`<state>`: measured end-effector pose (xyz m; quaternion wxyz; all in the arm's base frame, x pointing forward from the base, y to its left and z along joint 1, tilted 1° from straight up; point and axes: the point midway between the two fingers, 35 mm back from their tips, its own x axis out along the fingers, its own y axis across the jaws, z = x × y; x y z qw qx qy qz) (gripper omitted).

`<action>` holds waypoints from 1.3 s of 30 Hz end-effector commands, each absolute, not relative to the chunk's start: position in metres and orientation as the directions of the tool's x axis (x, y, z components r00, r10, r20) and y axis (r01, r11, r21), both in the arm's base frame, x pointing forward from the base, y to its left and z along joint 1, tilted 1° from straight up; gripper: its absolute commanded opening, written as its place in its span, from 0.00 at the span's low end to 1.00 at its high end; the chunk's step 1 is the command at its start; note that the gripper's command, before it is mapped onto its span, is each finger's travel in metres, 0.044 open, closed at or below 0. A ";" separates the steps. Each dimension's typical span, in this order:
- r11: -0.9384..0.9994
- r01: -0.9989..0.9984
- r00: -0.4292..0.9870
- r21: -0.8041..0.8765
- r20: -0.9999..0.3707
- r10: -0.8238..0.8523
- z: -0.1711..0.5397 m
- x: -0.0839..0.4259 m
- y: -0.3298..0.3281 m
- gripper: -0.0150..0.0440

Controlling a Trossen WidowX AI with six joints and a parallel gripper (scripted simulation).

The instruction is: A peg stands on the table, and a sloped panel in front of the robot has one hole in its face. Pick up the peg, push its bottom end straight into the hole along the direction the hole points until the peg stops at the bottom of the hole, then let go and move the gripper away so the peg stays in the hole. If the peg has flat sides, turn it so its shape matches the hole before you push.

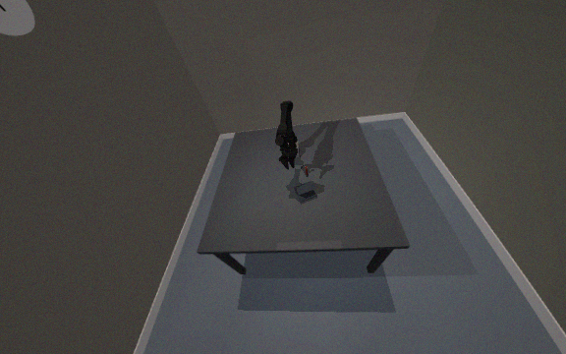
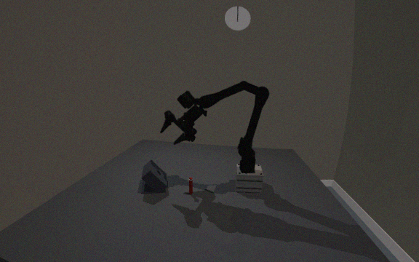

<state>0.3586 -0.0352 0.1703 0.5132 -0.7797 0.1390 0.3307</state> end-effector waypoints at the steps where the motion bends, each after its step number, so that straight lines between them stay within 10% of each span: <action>1: -0.491 -0.571 0.695 -0.658 -0.706 0.137 0.159 0.357 -0.022 1.00; 39: -0.968 -0.249 0.065 -0.038 -0.998 0.022 0.057 0.267 0.082 1.00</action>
